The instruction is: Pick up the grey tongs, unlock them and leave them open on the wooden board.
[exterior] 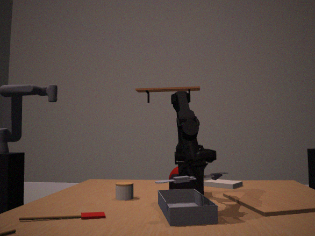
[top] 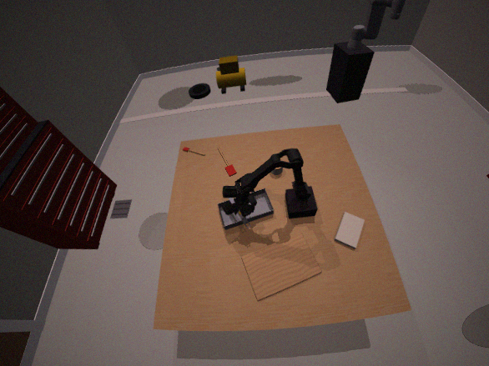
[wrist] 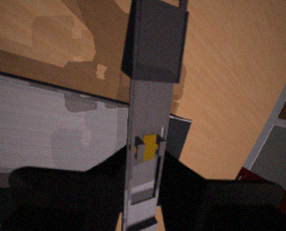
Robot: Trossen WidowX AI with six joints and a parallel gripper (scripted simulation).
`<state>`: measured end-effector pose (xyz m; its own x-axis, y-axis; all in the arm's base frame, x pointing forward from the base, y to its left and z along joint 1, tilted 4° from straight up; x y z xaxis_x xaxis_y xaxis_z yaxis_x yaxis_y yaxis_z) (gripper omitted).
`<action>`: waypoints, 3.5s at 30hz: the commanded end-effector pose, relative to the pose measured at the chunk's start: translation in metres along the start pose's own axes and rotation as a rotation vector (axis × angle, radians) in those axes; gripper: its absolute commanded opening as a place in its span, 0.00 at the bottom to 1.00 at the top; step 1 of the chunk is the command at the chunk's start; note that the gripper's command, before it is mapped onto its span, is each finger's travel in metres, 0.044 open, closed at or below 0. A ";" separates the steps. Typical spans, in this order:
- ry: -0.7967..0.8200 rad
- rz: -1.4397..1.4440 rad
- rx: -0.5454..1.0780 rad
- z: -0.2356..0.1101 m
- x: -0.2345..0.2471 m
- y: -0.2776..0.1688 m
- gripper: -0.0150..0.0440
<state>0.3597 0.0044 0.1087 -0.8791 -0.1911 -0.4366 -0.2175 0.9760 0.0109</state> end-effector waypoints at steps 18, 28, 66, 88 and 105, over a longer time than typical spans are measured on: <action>0.313 0.164 0.094 0.001 -0.009 0.006 0.00; 0.378 0.192 0.124 -0.001 -0.011 0.008 0.00; 0.346 0.697 0.206 -0.010 -0.027 0.180 0.00; 0.324 1.012 0.258 -0.016 0.006 0.285 0.00; 0.307 1.202 0.291 -0.026 0.039 0.344 0.00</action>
<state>0.2386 0.3302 0.1186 -0.5434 0.8371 -0.0631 0.8368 0.5461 0.0385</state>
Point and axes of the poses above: the point midway between the two fingers, 35 mm back from their tips, its own z axis out along the fingers, its own x axis across the jaws, y = z × x, the point moved 4 cm from there along -z, back along the fingers, and after that the axes turned 7 degrees about z, right-handed, at the moved point
